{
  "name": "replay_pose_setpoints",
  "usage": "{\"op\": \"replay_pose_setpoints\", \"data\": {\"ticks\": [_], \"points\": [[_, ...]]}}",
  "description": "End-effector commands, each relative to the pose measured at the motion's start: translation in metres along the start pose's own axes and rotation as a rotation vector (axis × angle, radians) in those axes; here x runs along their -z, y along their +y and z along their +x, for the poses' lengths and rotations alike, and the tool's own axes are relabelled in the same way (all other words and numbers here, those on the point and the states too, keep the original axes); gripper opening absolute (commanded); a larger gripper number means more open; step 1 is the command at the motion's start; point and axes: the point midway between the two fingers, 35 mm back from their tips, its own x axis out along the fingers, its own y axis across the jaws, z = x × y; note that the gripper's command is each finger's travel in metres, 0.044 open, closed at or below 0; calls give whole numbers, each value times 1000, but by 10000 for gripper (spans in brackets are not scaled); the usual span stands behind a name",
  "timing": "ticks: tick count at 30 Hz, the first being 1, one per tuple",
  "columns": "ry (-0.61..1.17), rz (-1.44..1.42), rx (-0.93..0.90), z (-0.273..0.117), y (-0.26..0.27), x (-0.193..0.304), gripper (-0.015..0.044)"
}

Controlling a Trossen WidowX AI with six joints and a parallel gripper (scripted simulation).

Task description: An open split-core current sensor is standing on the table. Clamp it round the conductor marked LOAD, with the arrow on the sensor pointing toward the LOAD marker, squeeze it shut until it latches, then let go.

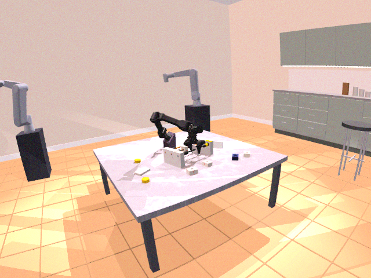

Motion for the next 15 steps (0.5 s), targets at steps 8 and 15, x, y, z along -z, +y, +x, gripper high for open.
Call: {"op": "replay_pose_setpoints", "data": {"ticks": [8,15], "points": [[0,1,0,0,0,0,264],[0,1,0,0,0,0,264]]}}
